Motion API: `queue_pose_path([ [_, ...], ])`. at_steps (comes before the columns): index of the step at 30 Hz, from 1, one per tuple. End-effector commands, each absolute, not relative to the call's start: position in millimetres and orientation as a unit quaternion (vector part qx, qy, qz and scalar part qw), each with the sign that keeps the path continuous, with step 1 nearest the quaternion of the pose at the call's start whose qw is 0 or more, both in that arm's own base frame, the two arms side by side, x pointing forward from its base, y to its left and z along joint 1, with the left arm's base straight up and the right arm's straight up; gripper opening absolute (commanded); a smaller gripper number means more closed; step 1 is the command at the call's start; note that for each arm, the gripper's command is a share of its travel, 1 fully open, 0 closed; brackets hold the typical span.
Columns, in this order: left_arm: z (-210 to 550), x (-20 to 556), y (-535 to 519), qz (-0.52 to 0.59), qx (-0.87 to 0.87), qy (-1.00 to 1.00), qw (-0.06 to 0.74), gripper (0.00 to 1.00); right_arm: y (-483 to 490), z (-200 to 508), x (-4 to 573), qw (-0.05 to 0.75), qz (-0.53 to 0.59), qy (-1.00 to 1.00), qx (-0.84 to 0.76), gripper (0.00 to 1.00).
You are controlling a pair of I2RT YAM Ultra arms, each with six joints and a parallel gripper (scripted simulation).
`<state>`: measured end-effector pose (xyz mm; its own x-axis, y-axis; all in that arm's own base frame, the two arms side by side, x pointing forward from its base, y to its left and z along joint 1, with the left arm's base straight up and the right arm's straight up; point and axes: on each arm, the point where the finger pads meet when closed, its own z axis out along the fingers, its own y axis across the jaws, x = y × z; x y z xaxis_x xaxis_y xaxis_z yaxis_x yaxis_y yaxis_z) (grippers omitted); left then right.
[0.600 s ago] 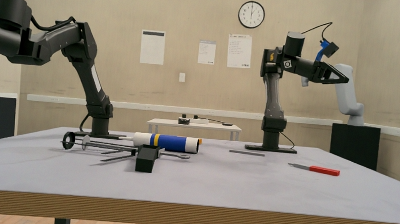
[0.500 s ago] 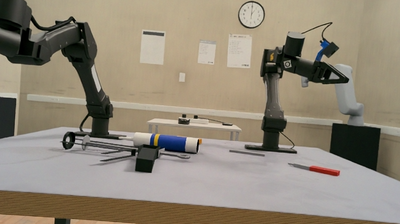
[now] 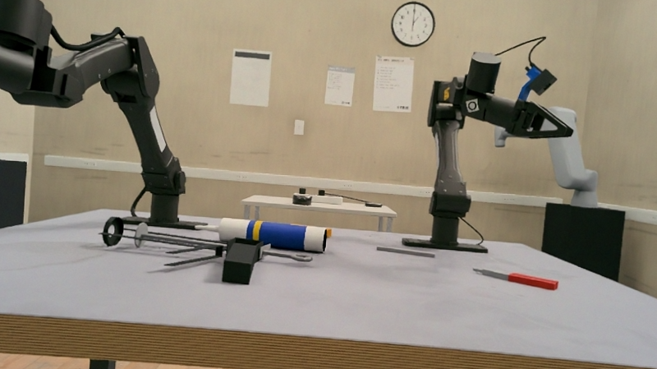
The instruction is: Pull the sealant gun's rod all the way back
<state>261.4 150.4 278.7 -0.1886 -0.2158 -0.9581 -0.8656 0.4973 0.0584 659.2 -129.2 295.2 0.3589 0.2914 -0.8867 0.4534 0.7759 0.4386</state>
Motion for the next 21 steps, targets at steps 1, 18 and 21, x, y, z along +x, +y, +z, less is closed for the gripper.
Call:
queue_pose_path([
  [1,286,264,149,0.312,-0.385,0.697,0.519,1.0,-128,307,658,0.763,-0.049,0.556,0.327,1.0],
  [18,373,344,42,0.096,-0.114,0.722,0.676,1.0,-56,268,602,0.694,-0.028,0.693,0.192,1.0],
  [21,390,356,21,0.053,-0.061,0.713,0.697,1.0,-26,247,571,0.649,-0.021,0.748,0.134,1.0],
])
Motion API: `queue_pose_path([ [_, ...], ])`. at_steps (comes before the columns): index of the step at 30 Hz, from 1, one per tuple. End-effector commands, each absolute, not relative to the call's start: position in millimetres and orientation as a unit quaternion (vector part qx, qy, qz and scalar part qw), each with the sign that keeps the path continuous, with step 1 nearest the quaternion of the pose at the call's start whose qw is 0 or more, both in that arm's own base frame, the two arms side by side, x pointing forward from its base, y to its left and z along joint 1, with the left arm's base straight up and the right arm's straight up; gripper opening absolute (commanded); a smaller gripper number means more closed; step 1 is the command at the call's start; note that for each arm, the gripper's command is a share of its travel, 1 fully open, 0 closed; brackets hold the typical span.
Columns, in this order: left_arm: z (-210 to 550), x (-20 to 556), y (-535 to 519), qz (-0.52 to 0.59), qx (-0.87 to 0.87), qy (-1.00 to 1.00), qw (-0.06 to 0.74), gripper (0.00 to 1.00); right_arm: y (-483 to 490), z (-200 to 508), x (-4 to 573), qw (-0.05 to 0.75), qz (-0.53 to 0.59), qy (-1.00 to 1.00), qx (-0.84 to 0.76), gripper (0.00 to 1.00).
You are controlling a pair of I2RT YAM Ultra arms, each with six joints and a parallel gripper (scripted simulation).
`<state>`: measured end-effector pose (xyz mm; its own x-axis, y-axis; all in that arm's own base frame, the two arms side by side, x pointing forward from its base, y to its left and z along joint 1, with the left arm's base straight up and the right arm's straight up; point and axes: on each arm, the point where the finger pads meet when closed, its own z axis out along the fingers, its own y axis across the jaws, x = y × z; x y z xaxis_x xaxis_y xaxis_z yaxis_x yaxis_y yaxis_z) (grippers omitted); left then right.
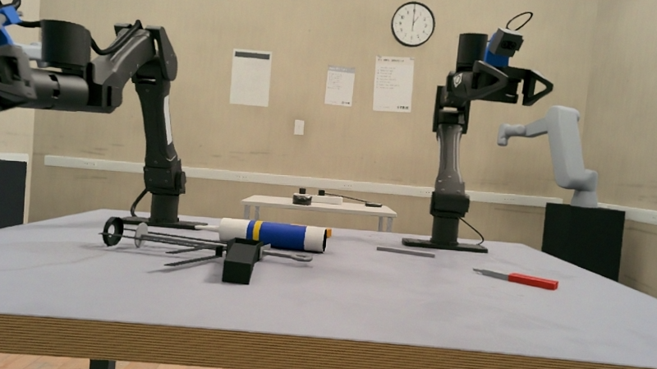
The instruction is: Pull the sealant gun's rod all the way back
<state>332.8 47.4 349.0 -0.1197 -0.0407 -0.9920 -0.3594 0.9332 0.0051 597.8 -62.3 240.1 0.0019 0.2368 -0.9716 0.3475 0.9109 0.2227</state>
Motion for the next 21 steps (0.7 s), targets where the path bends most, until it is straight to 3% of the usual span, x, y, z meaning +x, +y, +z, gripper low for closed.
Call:
queue_pose_path([
  [1,395,359,17,0.043,-0.048,0.71,0.701,1.0,-17,240,559,0.633,-0.018,0.765,0.115,1.0],
  [9,414,377,1,0.004,0.0,0.698,0.716,1.0,54,198,469,0.508,0.003,0.861,-0.021,1.0],
  [12,415,378,1,0.002,0.002,0.698,0.717,1.0,63,199,460,0.497,0.007,0.867,-0.037,1.0],
  [21,415,383,3,0.003,-0.001,0.701,0.714,1.0,152,168,358,0.335,0.04,0.92,-0.202,1.0],
])
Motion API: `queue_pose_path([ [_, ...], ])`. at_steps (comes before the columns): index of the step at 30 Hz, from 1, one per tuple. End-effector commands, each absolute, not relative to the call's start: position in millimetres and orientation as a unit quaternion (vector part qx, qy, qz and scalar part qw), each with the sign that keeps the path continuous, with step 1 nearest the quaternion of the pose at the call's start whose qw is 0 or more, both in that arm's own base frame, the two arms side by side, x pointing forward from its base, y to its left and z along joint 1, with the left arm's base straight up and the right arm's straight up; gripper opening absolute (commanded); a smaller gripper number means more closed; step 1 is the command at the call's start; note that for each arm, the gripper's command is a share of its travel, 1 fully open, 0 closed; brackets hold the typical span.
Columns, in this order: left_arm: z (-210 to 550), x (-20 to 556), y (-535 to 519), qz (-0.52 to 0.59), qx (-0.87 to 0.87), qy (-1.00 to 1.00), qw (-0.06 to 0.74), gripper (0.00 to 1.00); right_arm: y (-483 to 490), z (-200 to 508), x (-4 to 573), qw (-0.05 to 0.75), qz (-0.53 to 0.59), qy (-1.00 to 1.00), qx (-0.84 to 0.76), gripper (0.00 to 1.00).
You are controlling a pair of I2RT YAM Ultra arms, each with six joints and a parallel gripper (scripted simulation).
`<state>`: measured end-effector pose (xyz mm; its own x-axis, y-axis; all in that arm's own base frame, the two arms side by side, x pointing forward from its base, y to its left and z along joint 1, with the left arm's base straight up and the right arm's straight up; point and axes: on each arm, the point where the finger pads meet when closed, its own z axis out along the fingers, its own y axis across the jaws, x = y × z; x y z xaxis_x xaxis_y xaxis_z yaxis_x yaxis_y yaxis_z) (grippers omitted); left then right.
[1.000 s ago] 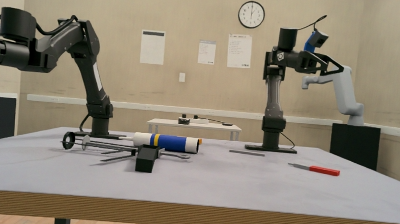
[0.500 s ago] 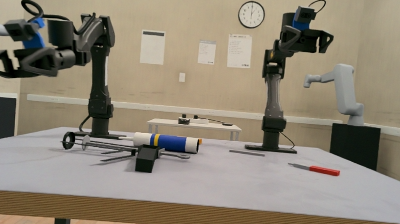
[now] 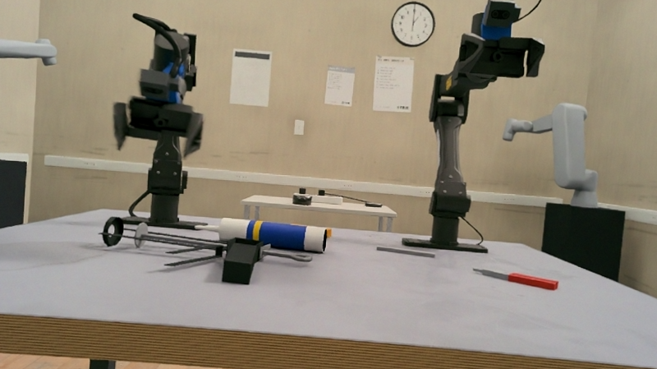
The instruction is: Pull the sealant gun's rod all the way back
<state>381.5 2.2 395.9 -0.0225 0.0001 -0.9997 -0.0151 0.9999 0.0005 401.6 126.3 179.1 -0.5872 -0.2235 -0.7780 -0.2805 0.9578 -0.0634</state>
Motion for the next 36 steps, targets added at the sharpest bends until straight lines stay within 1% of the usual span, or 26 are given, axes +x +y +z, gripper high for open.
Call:
queue_pose_path([
  [1,415,383,3,0.003,-0.001,0.701,0.714,1.0,160,162,351,0.317,0.043,0.922,-0.216,1.0],
  [6,415,383,3,0.003,-0.001,0.701,0.714,1.0,198,155,318,0.261,0.06,0.925,-0.271,1.0],
  [8,415,383,3,0.003,-0.001,0.701,0.714,1.0,198,155,318,0.261,0.06,0.925,-0.271,1.0],
  [15,415,383,3,0.003,-0.001,0.701,0.714,1.0,237,147,290,0.211,0.073,0.918,-0.328,1.0],
  [20,415,383,3,0.003,-0.001,0.701,0.714,1.0,250,147,289,0.212,0.078,0.913,-0.34,1.0],
  [35,412,381,1,0.0,0.0,0.702,0.712,1.0,245,147,289,0.214,0.073,0.913,-0.34,1.0],
  [36,412,381,1,0.0,0.0,0.702,0.712,1.0,244,149,289,0.211,0.073,0.916,-0.332,0.89],
])
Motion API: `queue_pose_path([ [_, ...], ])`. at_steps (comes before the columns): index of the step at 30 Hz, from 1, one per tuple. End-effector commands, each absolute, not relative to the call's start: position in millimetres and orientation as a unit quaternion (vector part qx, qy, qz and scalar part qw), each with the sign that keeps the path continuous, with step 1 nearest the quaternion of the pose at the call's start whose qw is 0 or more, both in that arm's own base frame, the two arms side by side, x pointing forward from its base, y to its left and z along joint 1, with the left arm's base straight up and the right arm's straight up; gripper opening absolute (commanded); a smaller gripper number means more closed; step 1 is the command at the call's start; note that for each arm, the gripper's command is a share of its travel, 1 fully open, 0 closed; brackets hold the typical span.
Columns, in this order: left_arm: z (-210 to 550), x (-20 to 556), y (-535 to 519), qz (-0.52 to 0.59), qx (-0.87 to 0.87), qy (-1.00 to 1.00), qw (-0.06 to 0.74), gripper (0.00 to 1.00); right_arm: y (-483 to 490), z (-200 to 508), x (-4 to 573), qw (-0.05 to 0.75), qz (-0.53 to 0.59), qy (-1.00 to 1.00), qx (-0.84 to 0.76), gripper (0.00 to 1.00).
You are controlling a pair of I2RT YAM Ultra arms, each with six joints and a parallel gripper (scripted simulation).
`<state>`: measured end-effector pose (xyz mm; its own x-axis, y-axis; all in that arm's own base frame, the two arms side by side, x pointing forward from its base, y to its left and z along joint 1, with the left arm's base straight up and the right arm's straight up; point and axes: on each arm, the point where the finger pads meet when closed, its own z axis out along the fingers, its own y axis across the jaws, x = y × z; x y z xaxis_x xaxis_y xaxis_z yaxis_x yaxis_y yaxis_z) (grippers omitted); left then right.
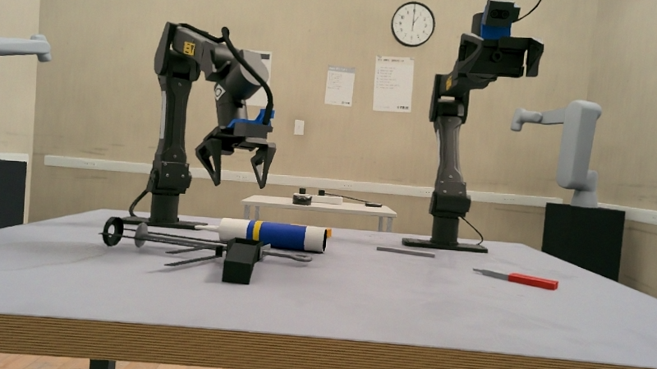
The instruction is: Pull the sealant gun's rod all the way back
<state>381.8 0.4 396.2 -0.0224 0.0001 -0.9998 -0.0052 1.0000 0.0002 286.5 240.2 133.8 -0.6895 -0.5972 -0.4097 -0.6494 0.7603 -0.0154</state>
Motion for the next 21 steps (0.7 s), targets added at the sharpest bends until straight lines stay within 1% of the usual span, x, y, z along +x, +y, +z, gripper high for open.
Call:
queue_pose_path([
  [1,410,383,1,0.0,0.0,0.704,0.71,1.0,244,149,288,0.208,0.073,0.92,-0.324,0.88],
  [4,411,383,1,0.0,0.0,0.702,0.712,1.0,242,140,286,0.188,0.067,0.939,-0.281,0.88],
  [6,411,383,1,0.0,0.0,0.702,0.712,1.0,242,140,286,0.188,0.067,0.939,-0.281,0.88],
  [14,399,386,-6,0.001,-0.001,0.705,0.709,1.0,256,96,287,0.1,0.023,0.992,-0.068,0.88],
  [21,392,387,-12,0.001,-0.001,0.705,0.709,1.0,268,67,288,0.068,-0.016,0.997,0.032,0.88],
])
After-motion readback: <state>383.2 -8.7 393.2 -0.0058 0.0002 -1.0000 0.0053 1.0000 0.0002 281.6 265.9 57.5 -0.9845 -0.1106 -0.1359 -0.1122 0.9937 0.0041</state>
